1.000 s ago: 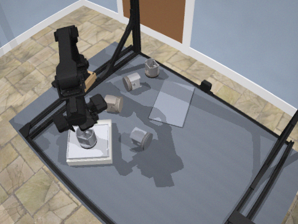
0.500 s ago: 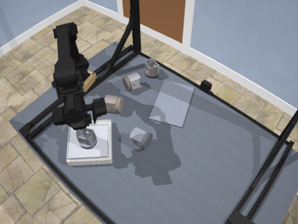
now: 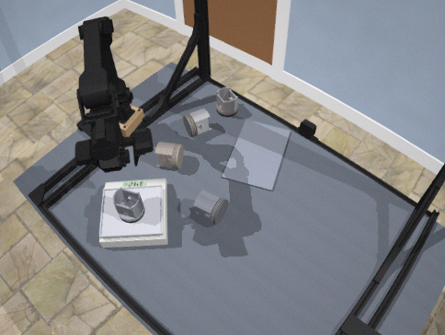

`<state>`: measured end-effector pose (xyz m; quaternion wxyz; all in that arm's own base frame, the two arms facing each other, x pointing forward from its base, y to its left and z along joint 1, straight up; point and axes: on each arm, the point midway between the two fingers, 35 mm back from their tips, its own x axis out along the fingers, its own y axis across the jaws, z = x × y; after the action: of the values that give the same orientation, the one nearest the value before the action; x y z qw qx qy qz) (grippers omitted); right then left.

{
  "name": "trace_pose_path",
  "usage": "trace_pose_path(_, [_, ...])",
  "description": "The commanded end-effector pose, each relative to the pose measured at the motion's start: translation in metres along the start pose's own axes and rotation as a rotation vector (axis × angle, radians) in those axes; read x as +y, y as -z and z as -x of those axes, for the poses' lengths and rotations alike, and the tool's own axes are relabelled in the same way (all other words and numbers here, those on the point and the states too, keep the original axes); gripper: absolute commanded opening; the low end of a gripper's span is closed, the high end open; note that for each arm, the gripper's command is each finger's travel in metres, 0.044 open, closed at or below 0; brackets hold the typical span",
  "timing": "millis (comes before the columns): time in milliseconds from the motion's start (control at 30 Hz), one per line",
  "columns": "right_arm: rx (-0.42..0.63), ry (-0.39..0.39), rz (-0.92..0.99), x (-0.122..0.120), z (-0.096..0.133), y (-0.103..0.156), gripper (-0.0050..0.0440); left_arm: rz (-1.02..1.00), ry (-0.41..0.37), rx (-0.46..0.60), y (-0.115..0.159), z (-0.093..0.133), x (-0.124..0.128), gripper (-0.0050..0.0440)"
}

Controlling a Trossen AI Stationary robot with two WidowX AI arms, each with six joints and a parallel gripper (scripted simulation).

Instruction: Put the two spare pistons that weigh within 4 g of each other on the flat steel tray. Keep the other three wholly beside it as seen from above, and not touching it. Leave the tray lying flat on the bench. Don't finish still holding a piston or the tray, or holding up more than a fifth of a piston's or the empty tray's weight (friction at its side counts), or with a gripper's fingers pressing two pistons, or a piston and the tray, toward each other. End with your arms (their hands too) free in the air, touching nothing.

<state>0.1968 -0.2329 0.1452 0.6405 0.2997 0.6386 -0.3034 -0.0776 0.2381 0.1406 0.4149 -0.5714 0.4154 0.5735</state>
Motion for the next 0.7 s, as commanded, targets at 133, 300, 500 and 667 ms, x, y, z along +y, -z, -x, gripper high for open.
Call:
trace_pose_path(133, [-0.049,0.001,-0.017,-0.001,-0.007,0.022,0.0378,-0.002,0.002,0.002,0.0,0.0,0.0,0.044])
trace_pose_path(300, [-0.173,0.01,-0.064,0.003,-0.023,0.042,0.0378,-0.002,0.002,0.002,0.0,0.0,0.0,0.044])
trace_pose_path(500, [-0.322,0.02,-0.121,0.006,-0.041,0.065,0.0378,-0.002,0.002,0.002,0.0,0.0,0.0,0.044])
trace_pose_path(667, [-0.368,0.023,-0.138,0.007,-0.045,0.07,0.0378,-0.002,0.002,0.002,0.0,0.0,0.0,0.044])
